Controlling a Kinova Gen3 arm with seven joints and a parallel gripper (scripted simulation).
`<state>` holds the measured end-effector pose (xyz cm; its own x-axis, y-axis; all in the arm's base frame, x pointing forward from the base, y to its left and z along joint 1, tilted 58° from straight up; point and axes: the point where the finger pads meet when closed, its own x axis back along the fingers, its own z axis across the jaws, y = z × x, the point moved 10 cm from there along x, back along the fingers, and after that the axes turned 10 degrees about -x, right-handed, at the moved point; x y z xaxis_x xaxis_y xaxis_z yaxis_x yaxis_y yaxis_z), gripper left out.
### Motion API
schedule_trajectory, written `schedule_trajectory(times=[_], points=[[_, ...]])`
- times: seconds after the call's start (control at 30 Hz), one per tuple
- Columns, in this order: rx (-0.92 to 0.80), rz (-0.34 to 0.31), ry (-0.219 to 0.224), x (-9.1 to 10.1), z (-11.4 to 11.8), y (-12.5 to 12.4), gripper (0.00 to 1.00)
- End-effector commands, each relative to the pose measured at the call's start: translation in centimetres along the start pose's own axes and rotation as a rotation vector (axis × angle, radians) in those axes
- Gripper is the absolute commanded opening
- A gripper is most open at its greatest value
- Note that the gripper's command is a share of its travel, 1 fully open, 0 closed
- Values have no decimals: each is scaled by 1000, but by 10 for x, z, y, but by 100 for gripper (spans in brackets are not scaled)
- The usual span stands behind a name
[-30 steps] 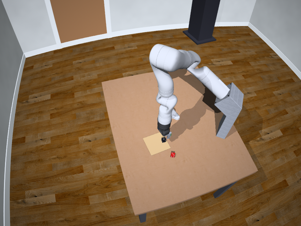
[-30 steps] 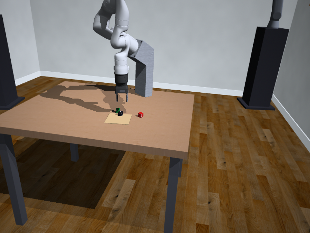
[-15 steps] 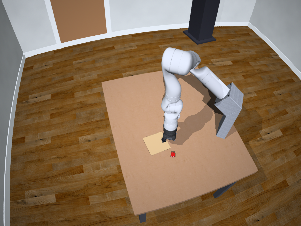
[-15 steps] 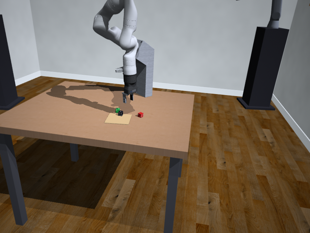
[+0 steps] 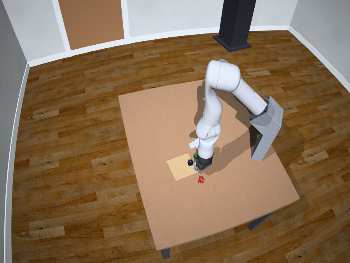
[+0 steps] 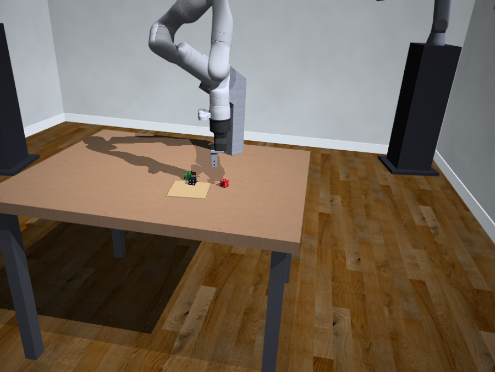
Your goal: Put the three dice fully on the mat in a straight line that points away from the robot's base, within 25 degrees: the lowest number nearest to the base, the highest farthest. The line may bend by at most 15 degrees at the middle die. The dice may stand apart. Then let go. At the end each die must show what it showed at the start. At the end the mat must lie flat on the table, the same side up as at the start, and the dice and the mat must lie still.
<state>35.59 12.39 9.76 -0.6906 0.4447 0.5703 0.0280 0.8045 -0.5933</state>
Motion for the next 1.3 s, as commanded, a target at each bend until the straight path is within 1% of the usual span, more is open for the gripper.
schedule_trajectory(times=[0.0,0.1,0.2,0.27,0.37,0.5,0.73,0.77,1.27], points=[[124,8,-13,-1,1,9,100],[335,19,-18,-2,0,20,100],[508,29,-23,-4,0,30,100],[508,29,-23,-4,0,30,100],[638,37,-26,-5,0,37,100],[744,45,-30,-5,1,44,100],[787,48,-31,-6,1,46,100],[787,48,-31,-6,1,46,79],[787,48,-31,-6,1,46,79]])
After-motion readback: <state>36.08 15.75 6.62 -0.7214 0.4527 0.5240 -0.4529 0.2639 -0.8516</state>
